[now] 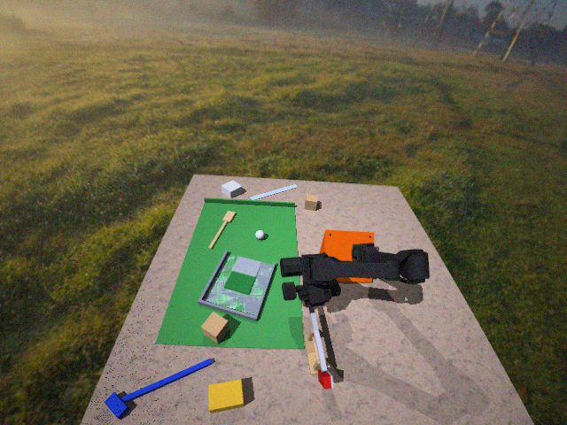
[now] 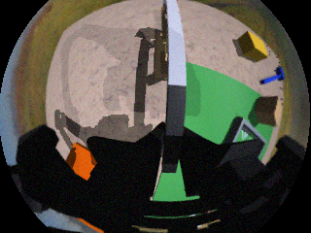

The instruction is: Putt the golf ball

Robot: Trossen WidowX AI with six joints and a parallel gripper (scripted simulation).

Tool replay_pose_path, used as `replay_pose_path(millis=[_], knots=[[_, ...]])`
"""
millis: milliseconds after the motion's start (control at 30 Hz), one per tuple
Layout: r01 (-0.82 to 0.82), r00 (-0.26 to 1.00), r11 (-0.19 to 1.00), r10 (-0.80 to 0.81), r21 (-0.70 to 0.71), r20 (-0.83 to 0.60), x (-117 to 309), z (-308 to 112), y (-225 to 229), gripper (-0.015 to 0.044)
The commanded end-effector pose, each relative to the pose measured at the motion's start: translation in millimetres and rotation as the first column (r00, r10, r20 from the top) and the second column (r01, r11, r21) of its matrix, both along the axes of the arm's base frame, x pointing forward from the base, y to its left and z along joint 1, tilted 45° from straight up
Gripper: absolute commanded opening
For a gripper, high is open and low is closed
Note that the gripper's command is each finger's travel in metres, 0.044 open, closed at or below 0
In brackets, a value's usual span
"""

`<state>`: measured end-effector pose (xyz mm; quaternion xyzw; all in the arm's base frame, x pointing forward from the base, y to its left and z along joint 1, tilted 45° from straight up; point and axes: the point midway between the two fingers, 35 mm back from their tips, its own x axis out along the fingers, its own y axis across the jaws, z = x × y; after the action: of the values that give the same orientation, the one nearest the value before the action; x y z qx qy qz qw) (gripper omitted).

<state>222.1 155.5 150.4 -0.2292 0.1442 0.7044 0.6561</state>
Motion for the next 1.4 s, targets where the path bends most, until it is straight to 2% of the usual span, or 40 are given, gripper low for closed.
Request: replay_pose_path(millis=[0,500,600,900,1167,1367], knots=[[0.005,1.000,1.000,-0.005,0.003,0.005,2.9,13.7,-13.3,0.0000],[0.005,1.000,1.000,-0.005,0.022,0.001,-2.8,55.3,-49.2,0.0000],[0.041,0.998,0.999,-0.041,-0.010,-0.045,3.7,41.1,-52.4,0.0000],[0.253,0.918,0.959,-0.279,-0.125,-0.284,32.8,3.1,-101.0,0.0000],[0.411,0.753,0.883,-0.469,-0.227,-0.461,43.8,-29.8,-146.2,0.0000],[0.487,0.605,0.809,-0.584,-0.329,-0.541,46.1,-60.1,-184.5,0.0000]])
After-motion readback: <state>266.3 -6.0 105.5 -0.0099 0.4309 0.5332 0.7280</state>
